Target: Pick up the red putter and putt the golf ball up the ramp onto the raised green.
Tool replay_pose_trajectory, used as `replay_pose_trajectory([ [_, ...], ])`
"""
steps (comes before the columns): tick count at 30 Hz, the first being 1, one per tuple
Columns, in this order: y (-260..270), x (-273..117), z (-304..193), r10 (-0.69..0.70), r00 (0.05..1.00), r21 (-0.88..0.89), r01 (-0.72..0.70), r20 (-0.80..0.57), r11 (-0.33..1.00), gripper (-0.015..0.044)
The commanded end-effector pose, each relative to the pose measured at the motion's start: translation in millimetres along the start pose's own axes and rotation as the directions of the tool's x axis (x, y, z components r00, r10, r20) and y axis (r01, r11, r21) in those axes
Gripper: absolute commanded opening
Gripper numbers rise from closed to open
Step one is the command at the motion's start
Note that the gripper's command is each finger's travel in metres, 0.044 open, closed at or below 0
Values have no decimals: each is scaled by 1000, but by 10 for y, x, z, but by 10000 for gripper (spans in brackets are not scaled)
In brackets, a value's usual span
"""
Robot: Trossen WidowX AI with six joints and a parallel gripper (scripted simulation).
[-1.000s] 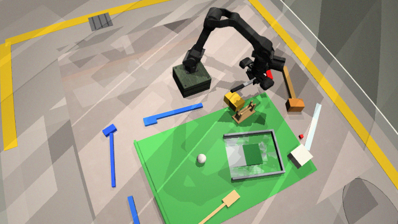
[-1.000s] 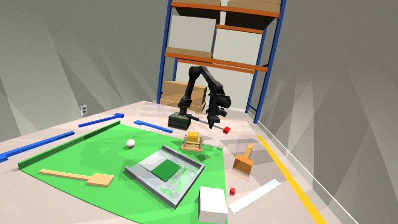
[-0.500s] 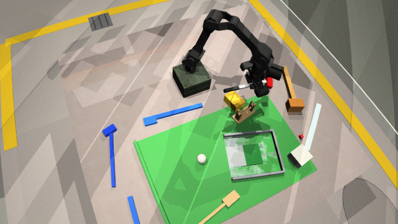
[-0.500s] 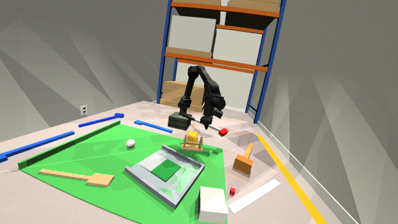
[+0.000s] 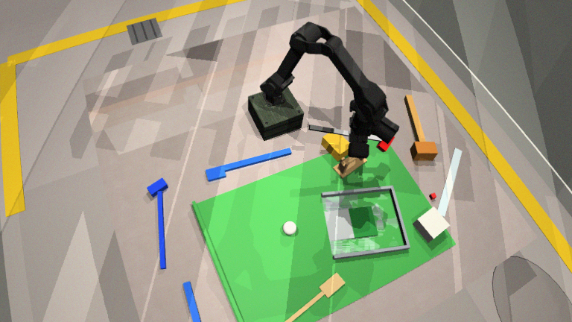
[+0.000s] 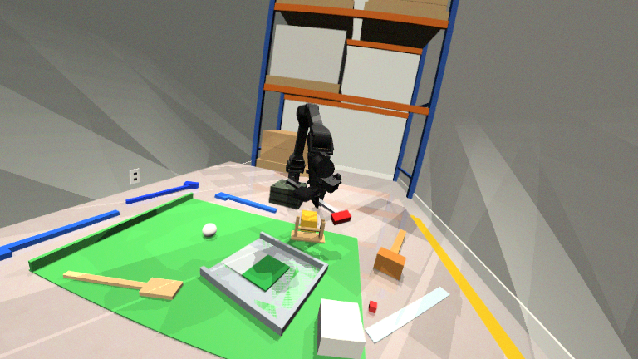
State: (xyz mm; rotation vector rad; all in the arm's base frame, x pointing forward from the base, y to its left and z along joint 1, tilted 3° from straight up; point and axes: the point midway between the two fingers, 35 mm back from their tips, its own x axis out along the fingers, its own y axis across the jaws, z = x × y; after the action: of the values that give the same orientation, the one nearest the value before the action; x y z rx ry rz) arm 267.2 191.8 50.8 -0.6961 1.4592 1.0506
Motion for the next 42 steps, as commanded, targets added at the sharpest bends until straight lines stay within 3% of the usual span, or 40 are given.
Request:
replay_pose_trajectory([
  [1, -158, -76, -56, 33, 999, 128, -37, 33, 991, 0],
  [10, -508, -190, -276, 90, 991, 399, -122, 98, 909, 0],
  [19, -824, -334, -491, 148, 968, 625, -244, 202, 742, 0],
  [32, -1230, -502, -916, 183, 916, 822, -402, 358, 405, 0],
  [42, -1524, -698, -1268, 168, 842, 846, -529, 513, 64, 0],
])
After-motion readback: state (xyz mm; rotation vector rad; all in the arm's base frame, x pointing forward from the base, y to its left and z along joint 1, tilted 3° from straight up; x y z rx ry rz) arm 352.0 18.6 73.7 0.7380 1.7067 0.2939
